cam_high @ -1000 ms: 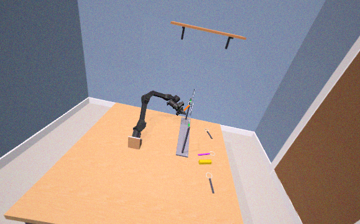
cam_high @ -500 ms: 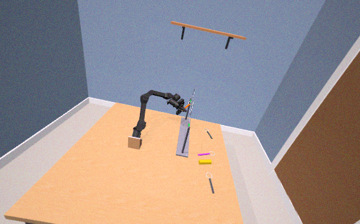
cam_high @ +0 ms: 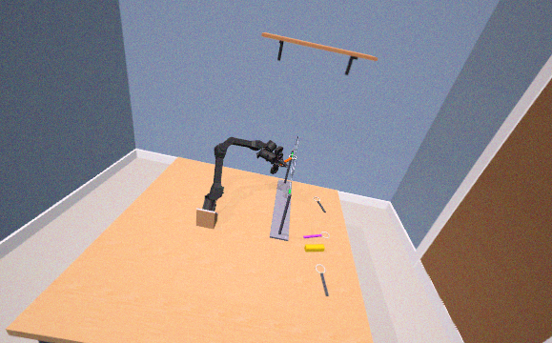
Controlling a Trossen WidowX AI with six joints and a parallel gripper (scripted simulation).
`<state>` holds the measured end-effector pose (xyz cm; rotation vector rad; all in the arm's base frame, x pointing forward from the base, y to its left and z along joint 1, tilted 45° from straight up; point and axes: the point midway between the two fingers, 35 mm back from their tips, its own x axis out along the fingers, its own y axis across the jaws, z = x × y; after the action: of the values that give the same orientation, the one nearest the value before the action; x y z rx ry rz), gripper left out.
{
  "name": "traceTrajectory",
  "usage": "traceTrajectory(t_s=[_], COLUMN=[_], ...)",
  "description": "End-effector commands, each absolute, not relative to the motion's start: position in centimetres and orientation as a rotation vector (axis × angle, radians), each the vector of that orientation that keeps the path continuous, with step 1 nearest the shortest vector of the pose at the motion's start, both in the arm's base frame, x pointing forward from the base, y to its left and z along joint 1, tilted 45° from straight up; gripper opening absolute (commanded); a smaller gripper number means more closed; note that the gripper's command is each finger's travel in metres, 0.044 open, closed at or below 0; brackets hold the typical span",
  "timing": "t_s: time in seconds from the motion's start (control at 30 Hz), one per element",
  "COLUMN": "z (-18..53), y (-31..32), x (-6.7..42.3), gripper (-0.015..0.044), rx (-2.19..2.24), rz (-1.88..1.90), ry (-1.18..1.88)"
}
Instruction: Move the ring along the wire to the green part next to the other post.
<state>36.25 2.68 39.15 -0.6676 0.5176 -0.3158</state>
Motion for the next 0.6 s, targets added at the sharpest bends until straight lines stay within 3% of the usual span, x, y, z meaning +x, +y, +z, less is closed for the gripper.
traceTrajectory(t_s=[0.0, 0.57], z=[40.0, 42.7], y=[1.8, -0.4], x=[36.0, 35.7], gripper=[-0.0150, -0.0150], rx=[-0.719, -0.938], rz=[-0.340, -0.391], ry=[0.514, 0.515])
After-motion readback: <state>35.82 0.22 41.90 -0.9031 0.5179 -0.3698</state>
